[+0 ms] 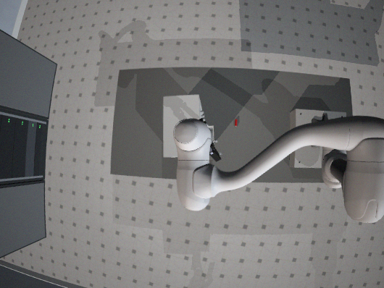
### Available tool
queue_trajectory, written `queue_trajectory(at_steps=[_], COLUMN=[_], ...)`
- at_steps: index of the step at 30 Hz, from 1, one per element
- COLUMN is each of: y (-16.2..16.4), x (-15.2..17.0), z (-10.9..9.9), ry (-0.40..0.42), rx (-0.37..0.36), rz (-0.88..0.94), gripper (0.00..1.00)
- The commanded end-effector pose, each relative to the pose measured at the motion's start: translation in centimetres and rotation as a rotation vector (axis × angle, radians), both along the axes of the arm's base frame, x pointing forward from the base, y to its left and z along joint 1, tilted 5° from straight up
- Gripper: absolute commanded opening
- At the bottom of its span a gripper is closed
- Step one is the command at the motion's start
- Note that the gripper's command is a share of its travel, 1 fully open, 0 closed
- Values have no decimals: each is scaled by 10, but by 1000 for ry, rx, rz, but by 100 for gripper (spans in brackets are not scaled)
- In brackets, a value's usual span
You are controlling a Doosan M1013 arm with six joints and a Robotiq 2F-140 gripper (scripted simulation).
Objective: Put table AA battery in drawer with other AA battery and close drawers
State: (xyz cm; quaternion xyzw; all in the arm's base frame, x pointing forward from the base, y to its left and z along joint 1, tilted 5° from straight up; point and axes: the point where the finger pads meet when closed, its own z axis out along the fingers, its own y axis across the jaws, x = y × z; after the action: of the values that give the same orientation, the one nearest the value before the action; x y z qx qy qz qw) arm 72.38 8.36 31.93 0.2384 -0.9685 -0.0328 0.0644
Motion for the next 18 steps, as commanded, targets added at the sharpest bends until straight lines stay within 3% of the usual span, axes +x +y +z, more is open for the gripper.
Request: queue_trajectory(at_steps=[1, 18], y=[0, -2], x=[-2, -14], z=[2, 13], ry=[-4, -30], rx=[3, 24], rz=[54, 419], gripper=[100, 100])
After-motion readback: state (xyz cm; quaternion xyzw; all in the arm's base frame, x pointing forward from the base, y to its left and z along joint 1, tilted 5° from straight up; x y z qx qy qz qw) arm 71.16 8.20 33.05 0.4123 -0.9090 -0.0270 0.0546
